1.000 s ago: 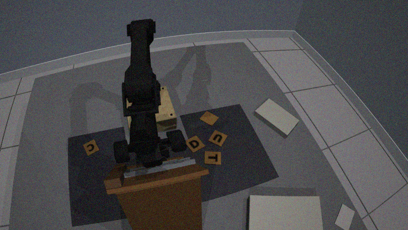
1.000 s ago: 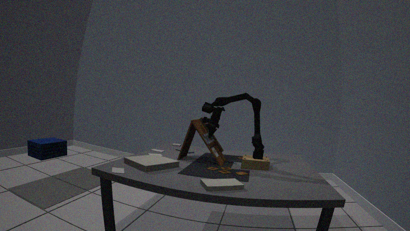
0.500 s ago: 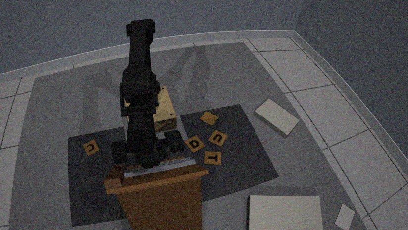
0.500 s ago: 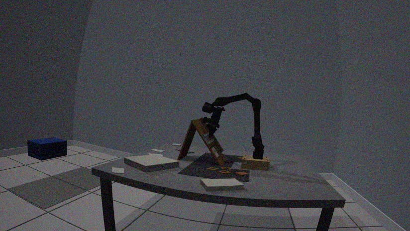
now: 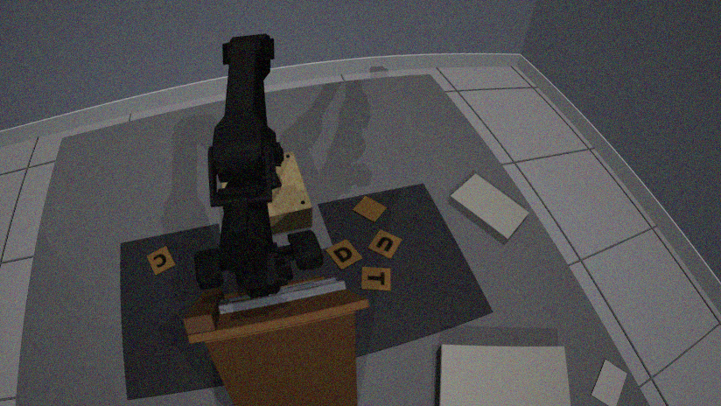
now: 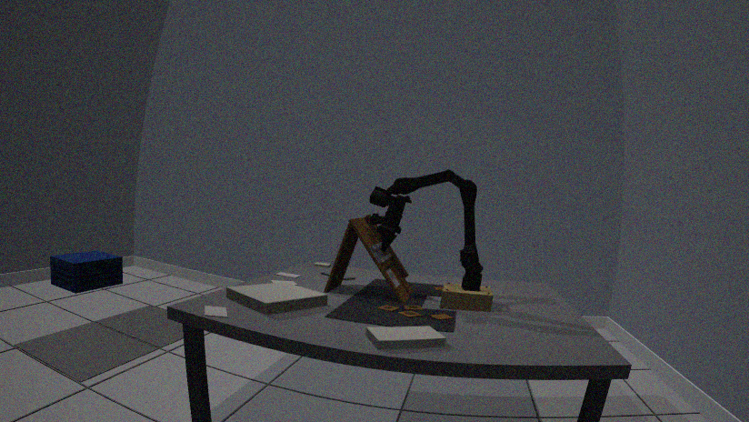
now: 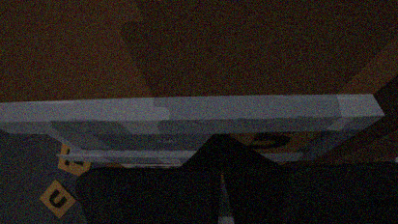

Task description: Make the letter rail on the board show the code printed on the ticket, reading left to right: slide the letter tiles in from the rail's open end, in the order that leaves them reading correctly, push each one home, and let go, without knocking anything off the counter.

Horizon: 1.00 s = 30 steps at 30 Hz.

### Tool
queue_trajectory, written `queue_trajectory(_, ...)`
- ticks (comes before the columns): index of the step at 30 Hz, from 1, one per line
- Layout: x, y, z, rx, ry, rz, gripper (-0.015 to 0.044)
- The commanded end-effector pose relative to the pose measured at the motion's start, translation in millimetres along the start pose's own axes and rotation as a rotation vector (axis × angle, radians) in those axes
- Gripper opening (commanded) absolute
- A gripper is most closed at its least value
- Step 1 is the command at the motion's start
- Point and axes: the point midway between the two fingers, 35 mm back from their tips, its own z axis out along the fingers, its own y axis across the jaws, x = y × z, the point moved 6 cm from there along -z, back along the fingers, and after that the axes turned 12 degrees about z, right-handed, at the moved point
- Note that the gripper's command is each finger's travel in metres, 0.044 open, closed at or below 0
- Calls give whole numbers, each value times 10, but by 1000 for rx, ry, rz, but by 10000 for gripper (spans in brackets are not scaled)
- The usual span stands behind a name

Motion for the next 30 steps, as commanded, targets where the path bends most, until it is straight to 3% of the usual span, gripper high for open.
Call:
queue_trajectory(1, -5, -20, 1, 1, 0, -3, 0)
queue_trajectory(28, 188, -44, -224, 2, 2, -3, 0)
queue_trajectory(30, 189, -62, -259, -17, -7, -51, 52)
